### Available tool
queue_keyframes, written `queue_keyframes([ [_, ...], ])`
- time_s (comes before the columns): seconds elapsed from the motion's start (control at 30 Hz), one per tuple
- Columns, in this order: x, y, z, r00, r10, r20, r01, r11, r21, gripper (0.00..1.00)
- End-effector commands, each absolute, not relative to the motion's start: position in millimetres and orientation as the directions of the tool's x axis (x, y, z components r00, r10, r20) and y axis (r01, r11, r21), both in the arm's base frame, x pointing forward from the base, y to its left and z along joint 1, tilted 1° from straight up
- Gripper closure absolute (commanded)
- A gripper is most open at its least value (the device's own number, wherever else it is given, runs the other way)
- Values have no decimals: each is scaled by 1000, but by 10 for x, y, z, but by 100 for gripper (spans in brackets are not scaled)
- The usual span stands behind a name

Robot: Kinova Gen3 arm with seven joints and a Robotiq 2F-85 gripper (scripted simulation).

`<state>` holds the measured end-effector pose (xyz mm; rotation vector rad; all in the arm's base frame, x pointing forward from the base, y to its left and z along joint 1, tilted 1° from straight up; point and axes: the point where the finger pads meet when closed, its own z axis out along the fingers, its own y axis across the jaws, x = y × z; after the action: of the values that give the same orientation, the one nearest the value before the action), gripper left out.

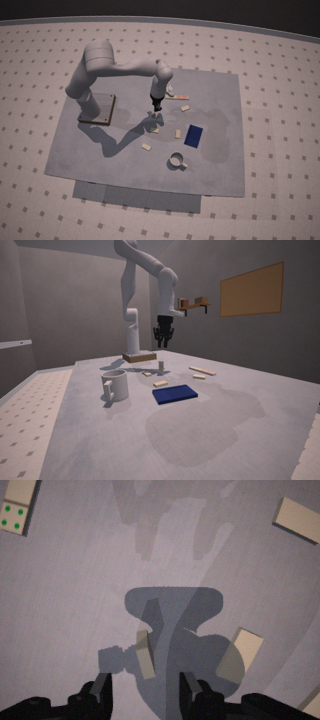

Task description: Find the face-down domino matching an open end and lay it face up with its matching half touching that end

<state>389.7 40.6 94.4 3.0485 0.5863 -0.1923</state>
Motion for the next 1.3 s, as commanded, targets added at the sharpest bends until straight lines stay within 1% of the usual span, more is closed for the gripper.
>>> queue_keyframes([
  [0.0, 3884, 410, 921, 949, 291, -119, 295, -955, 15, 53],
  [0.3, 3829, 416, 834, 996, -3, -91, 0, -999, 33, 53],
  [0.37, 3829, 416, 834, 996, -3, -91, 0, -999, 33, 53],
  [0.53, 3801, 409, 785, 975, -211, -68, -209, -977, 38, 53],
  [0.87, 3772, 373, 714, 812, -584, -23, -583, -812, 23, 53],
  [0.93, 3772, 373, 714, 812, -584, -23, -583, -812, 23, 53],
  [1.1, 3770, 350, 697, 710, -704, -9, -704, -710, 9, 53],
  [1.27, 3770, 333, 688, 632, -775, -2, -775, -632, -3, 53],
])
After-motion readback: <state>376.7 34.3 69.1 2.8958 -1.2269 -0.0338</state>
